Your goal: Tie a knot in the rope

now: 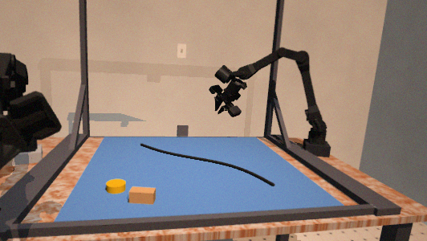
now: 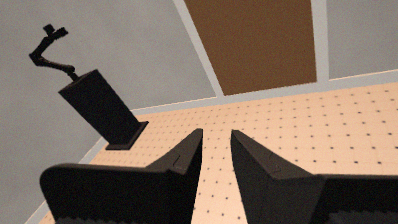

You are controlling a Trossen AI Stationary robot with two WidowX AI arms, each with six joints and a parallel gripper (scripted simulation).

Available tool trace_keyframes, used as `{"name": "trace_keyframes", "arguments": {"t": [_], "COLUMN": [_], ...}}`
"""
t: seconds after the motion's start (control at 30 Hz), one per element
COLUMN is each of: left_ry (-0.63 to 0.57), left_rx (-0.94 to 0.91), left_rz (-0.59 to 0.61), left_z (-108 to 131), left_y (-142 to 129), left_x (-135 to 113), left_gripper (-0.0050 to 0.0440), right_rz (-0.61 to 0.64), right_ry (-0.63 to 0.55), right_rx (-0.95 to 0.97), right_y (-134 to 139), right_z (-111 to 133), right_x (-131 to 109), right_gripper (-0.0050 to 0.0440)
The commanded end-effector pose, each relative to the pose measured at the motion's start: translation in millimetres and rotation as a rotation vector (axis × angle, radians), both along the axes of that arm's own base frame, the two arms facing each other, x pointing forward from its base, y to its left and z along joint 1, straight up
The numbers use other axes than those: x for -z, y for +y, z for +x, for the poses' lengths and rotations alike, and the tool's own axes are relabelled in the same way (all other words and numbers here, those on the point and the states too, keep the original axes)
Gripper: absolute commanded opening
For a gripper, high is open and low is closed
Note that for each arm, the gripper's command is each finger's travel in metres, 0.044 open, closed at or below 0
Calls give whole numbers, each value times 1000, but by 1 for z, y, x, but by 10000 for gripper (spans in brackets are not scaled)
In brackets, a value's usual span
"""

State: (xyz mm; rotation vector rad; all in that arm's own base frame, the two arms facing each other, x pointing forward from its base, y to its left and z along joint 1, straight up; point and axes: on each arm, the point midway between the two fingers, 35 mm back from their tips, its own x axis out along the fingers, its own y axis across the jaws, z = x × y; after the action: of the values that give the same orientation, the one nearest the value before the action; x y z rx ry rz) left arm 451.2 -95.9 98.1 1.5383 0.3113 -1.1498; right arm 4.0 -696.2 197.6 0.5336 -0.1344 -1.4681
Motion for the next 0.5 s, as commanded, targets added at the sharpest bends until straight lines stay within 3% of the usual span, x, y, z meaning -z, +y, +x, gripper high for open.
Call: {"name": "trace_keyframes", "arguments": {"t": [0.0, 0.07, 0.17, 0.47], "left_ry": [30, 78, 102, 308], "left_rx": [-156, -243, -287, -710], "left_rz": [-46, -68, -79, -178], "left_z": [-5, -12, -15, -58], "left_y": [21, 32, 38, 86], "left_x": [-37, -44, -47, -80], "left_gripper": [85, 85, 85, 85], "right_rz": [34, 97, 133, 416], "right_ry": [54, 83, 97, 240], "right_rx": [-90, -136, -160, -405], "right_y": [18, 29, 35, 111], "right_z": [42, 61, 70, 149], "right_x": [-38, -34, -31, -19], "right_gripper": [85, 85, 85, 85]}}
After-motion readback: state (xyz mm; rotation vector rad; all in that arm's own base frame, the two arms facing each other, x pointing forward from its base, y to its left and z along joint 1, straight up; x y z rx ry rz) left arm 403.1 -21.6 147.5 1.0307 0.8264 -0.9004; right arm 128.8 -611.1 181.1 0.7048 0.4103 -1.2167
